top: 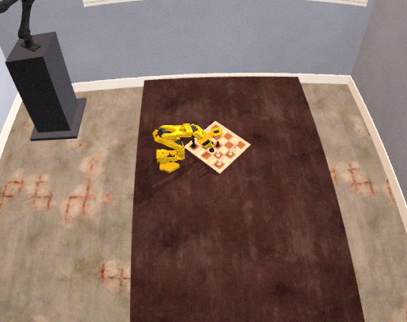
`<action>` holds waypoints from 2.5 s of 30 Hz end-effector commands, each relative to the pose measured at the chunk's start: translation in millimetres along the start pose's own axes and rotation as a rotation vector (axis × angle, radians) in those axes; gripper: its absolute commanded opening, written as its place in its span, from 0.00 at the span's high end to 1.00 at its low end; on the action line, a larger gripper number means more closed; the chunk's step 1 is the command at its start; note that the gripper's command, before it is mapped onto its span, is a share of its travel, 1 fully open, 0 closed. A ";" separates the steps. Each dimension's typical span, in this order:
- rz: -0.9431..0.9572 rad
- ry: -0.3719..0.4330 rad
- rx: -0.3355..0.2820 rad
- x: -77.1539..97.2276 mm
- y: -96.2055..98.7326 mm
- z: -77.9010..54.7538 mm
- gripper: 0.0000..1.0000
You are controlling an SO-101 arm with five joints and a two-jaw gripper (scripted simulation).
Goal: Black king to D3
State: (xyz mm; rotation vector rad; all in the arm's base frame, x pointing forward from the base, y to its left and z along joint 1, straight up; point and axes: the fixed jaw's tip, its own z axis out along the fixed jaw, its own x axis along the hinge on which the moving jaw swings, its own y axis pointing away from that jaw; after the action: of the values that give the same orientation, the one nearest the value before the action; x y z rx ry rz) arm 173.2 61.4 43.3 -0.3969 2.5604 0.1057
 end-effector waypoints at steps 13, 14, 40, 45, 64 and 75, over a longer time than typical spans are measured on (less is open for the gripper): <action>-0.011 0.011 -0.004 1.8 1.3 1.0 1.00; -0.011 0.011 -0.004 1.4 1.3 1.0 1.00; -0.011 0.011 -0.004 0.5 1.2 0.8 0.90; -0.011 0.011 -0.004 0.5 1.2 0.8 0.89; -0.011 0.011 -0.018 0.6 6.1 0.6 0.88; -0.011 0.011 -0.018 -0.6 6.3 -1.2 0.88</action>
State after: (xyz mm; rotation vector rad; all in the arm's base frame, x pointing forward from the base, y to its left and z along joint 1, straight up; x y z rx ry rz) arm 171.5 65.8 42.7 -0.4183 2.5666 0.1173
